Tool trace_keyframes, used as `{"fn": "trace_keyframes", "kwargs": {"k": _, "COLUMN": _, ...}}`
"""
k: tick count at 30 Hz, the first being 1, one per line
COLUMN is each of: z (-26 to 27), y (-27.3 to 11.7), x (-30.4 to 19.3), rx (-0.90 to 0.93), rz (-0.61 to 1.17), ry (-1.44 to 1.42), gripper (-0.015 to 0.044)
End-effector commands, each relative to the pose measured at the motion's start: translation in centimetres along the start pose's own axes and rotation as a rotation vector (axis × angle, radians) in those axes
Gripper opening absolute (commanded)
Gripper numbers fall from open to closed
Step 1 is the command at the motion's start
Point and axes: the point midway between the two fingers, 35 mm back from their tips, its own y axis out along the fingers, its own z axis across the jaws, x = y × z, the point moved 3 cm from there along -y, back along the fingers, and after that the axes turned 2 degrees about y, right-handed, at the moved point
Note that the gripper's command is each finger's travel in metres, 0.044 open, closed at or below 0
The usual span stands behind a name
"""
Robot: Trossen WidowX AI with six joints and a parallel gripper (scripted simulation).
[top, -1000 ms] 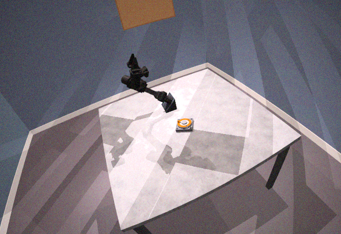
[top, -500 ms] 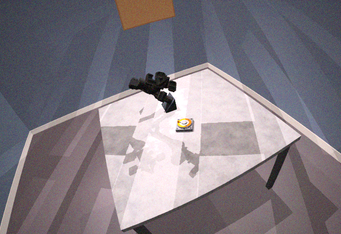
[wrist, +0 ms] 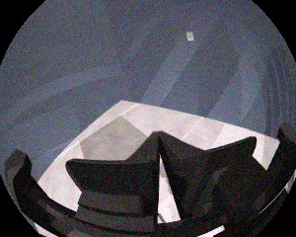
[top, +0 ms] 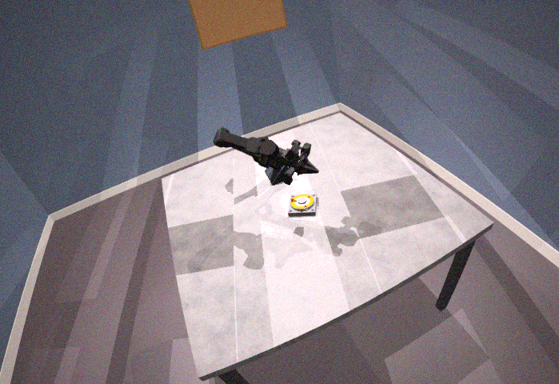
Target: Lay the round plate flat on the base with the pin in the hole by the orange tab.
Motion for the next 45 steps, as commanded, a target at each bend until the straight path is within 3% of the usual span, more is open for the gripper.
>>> {"fn": "trace_keyframes", "kwargs": {"k": 1, "z": 2.5, "y": 0.5, "x": -6.7, "rx": -0.015, "rz": 0.354, "ry": 0.238, "gripper": 0.0000}}
{"fn": "trace_keyframes", "kwargs": {"k": 6, "z": 3.9, "y": -0.7, "x": -11.6, "rx": -0.105, "rz": 0.627, "ry": 0.384, "gripper": 0.0000}}
{"fn": "trace_keyframes", "kwargs": {"k": 11, "z": 5.0, "y": -4.7, "x": -17.6, "rx": -0.367, "rz": 0.992, "ry": 0.499, "gripper": 0.0000}}
{"fn": "trace_keyframes", "kwargs": {"k": 16, "z": 5.4, "y": -7.2, "x": -19.6, "rx": -0.539, "rz": 1.127, "ry": 0.497, "gripper": 0.0000}}
{"fn": "trace_keyframes", "kwargs": {"k": 45, "z": 4.5, "y": -5.9, "x": -24.2, "rx": -0.551, "rz": 1.133, "ry": 0.495, "gripper": 0.0000}}
